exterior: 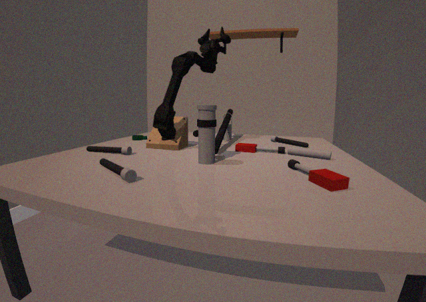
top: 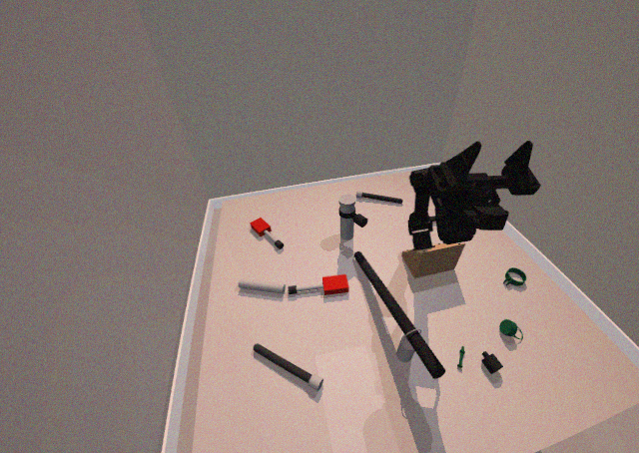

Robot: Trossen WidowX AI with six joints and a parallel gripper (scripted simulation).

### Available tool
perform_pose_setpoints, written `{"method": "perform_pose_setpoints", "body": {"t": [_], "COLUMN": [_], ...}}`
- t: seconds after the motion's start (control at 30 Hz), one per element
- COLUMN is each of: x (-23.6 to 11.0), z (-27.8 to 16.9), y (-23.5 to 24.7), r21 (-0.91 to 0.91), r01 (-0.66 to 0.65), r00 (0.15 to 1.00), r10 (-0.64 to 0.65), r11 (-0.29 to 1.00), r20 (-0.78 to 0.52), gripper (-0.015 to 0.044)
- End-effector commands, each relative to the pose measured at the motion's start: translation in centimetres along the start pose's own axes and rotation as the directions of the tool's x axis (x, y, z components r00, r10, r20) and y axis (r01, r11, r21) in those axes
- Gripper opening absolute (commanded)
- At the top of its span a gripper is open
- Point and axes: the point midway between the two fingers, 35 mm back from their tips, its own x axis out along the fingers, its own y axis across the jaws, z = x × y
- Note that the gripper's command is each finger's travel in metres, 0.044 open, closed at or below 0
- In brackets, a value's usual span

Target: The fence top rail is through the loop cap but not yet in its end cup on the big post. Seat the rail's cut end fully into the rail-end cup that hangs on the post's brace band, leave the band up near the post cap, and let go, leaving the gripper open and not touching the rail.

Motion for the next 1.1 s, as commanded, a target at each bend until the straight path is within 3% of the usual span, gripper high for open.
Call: {"method": "perform_pose_setpoints", "body": {"t": [0.0, 0.13, 0.27, 0.4, 0.53, 0.67, 0.83, 0.93, 1.07], "x": [0.0, 0.0, -1.6, -4.6, -8.8, -13.9, -20.5, -24.6, -29.1], "z": [0.1, 2.5, 5.1, 7.0, 8.0, 7.8, 5.7, 3.5, 0.4], "y": [0.1, 2.5, 5.1, 7.4, 9.2, 10.6, 11.6, 12.0, 12.2], "r21": [-0.008, -0.175, -0.375, -0.519, -0.556, -0.461, -0.177, 0.057, 0.341], "r01": [-0.004, -0.054, -0.008, 0.149, 0.384, 0.637, 0.874, 0.939, 0.918], "r00": [1.0, 0.973, 0.878, 0.719, 0.51, 0.27, -0.033, -0.209, -0.396], "r10": [0.004, 0.091, 0.186, 0.268, 0.333, 0.382, 0.42, 0.434, 0.444], "r11": [1.0, 0.983, 0.927, 0.842, 0.737, 0.618, 0.452, 0.339, 0.201], "r20": [0.01, 0.211, 0.441, 0.641, 0.793, 0.884, 0.907, 0.876, 0.804], "gripper": [0.0426, 0.044, 0.044, 0.044, 0.044, 0.044, 0.044, 0.044, 0.044]}}
